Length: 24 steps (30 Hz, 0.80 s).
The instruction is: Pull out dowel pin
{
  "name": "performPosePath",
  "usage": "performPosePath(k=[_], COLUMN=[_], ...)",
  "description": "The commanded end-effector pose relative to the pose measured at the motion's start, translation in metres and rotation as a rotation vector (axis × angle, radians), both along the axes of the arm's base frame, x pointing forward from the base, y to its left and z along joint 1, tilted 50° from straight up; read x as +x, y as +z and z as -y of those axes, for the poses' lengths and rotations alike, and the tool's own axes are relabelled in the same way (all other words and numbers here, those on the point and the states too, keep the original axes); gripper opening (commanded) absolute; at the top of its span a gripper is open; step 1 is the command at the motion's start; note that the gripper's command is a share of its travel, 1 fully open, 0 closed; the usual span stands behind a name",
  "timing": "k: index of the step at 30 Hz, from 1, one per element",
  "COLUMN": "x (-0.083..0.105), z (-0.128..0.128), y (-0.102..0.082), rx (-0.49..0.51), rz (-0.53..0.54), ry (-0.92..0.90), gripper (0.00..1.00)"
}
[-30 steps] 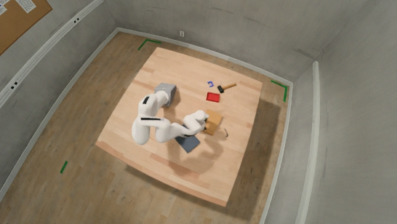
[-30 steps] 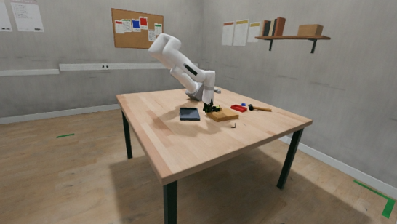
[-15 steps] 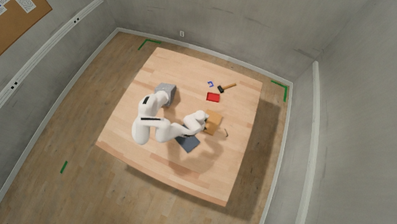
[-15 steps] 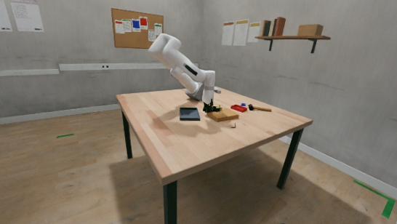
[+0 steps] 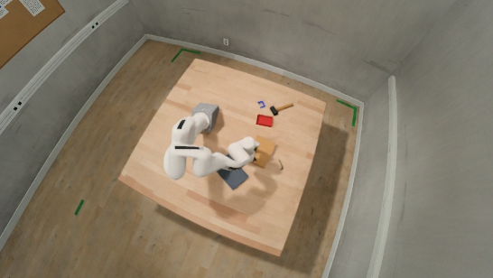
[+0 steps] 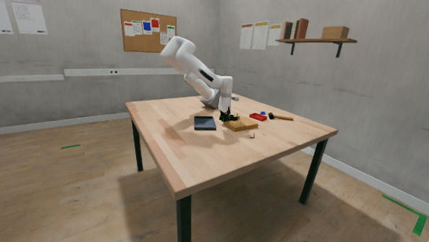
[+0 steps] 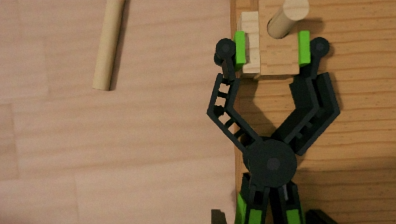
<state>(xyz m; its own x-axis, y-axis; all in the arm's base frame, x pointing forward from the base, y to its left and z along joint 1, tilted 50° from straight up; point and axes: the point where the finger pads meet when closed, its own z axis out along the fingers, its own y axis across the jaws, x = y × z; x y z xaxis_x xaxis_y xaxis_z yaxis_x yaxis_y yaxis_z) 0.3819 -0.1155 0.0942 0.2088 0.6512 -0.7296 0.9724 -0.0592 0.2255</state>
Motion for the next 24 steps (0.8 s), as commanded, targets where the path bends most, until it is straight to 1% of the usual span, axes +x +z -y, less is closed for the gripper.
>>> performPosePath(k=[1,11,24], x=[0.001,0.0,-0.003], z=[-0.002,-0.008,-0.029], y=[0.002,0.007,0.025], rx=[0.001,0.001,0.001], rz=[0.002,0.002,0.003], ry=[0.001,0.001,0.001], gripper=[0.5,0.5,0.5])
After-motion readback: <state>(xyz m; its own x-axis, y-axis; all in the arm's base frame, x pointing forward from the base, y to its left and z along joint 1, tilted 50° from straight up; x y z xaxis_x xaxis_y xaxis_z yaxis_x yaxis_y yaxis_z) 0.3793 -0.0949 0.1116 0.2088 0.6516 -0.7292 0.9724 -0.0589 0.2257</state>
